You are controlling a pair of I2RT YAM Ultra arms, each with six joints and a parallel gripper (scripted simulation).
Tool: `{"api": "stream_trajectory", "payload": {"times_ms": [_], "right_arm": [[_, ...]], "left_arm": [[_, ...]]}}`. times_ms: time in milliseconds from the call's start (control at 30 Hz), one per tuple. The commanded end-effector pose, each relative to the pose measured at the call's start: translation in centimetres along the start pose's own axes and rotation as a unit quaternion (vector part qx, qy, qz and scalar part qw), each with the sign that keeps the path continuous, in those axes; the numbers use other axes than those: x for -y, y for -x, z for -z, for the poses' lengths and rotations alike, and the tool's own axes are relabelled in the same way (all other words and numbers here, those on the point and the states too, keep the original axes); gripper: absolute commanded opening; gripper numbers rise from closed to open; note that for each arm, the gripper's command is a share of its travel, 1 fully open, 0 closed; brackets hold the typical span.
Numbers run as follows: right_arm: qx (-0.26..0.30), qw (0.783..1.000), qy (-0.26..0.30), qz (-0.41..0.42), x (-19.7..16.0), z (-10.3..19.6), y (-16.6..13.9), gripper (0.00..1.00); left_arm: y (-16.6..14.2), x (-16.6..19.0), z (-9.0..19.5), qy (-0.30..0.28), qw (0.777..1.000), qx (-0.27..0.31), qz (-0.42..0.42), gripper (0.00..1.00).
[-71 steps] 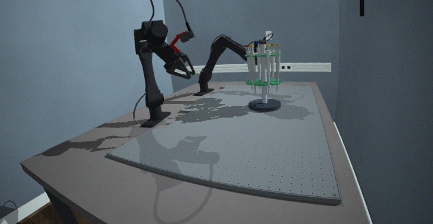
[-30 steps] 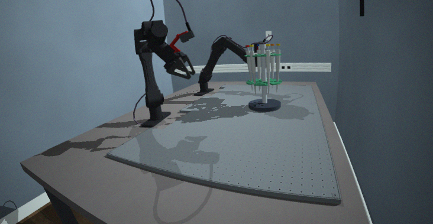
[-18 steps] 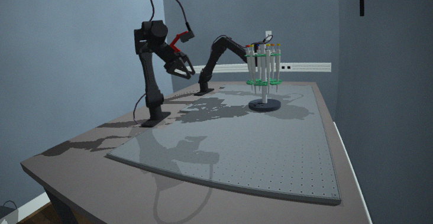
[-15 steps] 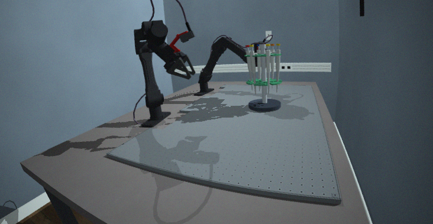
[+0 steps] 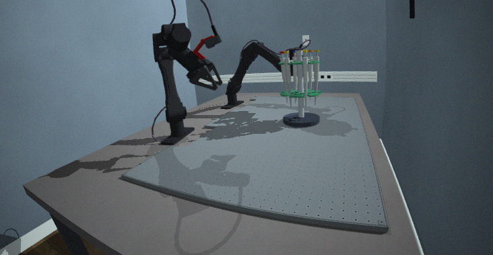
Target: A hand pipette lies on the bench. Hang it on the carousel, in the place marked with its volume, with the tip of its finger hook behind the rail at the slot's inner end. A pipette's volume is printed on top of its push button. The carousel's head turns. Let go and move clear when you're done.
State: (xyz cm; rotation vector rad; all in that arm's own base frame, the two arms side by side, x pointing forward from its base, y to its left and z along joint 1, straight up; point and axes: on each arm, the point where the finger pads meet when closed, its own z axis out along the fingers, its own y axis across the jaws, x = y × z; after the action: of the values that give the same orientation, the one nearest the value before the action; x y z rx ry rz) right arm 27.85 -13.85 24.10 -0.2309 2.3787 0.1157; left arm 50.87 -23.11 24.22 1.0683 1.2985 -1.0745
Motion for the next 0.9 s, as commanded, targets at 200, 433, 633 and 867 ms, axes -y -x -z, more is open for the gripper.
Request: {"api": "stream_trajectory", "payload": {"times_ms": [200, 433, 633, 867], "right_arm": [[0.019, 1.000, -0.008, 0.011, 0.4, 0.6, 1.1, 1.00], [0.019, 1.000, -0.008, 0.011, 0.4, 0.6, 1.1, 1.00], [0.019, 1.000, -0.008, 0.011, 0.4, 0.6, 1.1, 1.00], [0.019, 1.000, -0.008, 0.011, 0.4, 0.6, 1.1, 1.00]], "left_arm": [[1.5, 0.4, -0.6, -0.006, 1.000, 0.008, -0.023, 0.50], [1.5, 0.4, -0.6, -0.006, 1.000, 0.008, -0.023, 0.50], [1.1, 0.4, 1.3, -0.001, 1.000, 0.005, -0.015, 0.50], [1.1, 0.4, 2.6, -0.001, 1.000, 0.005, -0.016, 0.50]]}}
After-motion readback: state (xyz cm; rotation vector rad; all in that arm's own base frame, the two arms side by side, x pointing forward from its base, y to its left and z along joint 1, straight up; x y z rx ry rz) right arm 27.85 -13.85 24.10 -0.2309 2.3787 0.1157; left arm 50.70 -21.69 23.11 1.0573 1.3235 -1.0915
